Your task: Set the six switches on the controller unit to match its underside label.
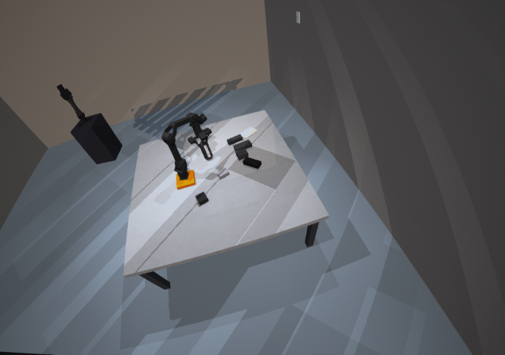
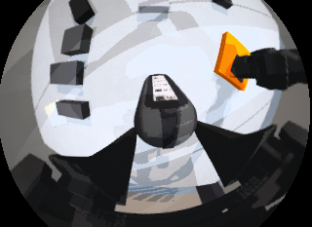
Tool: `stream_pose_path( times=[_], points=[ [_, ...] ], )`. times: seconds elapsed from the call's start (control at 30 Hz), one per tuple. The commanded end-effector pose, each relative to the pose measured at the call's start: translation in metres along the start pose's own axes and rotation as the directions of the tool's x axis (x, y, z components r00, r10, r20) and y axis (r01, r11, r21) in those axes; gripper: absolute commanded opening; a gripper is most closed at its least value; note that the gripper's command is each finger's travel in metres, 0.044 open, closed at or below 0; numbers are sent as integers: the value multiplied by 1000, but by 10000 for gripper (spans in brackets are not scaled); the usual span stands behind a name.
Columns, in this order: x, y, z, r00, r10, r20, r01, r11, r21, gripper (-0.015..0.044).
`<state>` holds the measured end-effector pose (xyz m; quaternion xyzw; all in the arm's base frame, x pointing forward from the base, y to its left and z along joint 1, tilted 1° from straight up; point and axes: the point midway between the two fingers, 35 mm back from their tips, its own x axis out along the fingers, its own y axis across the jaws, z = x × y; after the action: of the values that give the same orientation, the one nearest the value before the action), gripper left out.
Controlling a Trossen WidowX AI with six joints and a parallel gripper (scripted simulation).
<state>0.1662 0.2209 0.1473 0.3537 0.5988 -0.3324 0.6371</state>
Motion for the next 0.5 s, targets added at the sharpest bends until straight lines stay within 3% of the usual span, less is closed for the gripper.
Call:
stream_pose_path(
  times=[0.0,0.47],
  points=[
    [3,-1,-2,1000,-6,-9,6,1000,6,338],
    [6,-1,-12,1000,-6,-31,6,1000,6,338]
  ],
)
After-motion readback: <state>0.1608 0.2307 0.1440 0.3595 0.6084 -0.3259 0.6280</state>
